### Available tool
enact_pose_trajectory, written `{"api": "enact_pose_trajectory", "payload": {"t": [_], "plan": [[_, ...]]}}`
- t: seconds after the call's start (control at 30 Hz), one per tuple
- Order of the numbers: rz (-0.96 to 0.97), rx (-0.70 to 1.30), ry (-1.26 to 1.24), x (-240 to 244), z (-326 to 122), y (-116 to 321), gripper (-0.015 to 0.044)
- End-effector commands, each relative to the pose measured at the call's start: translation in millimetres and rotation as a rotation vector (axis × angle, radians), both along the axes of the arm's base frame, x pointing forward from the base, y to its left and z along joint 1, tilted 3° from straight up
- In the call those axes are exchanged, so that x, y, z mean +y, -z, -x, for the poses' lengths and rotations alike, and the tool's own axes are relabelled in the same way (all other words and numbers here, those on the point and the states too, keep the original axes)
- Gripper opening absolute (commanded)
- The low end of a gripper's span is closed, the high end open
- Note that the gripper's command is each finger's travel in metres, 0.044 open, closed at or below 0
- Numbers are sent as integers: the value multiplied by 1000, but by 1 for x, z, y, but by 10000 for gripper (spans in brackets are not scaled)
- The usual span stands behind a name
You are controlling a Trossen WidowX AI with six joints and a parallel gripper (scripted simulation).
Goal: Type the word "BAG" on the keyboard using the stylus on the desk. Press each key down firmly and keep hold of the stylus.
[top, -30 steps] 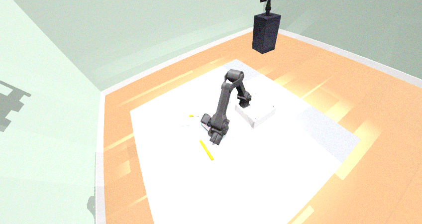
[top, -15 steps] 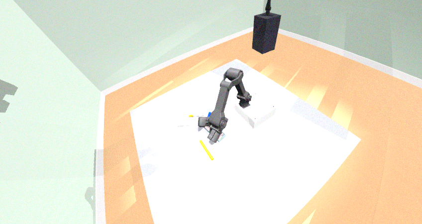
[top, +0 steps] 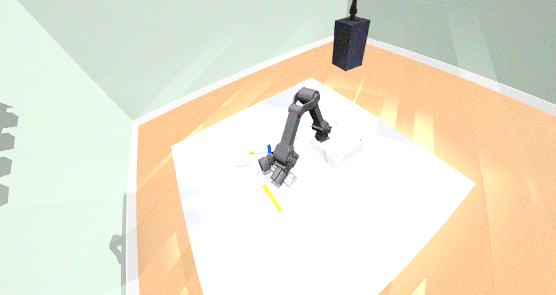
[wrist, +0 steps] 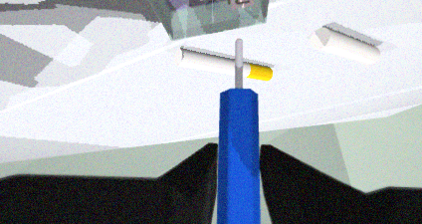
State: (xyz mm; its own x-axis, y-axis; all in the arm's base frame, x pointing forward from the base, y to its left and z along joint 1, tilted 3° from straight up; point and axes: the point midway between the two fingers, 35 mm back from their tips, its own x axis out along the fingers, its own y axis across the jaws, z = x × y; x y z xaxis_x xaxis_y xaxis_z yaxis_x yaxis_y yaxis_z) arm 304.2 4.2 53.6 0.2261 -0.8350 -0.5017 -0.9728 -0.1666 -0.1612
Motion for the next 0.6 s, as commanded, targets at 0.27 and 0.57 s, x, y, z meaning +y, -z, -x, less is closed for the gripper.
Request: {"api": "enact_pose_trajectory", "payload": {"t": [0.27,0.57], "plan": [[88,149,-98,-10,-1,-6,0],[88,149,-97,-11,-1,27,0]]}}
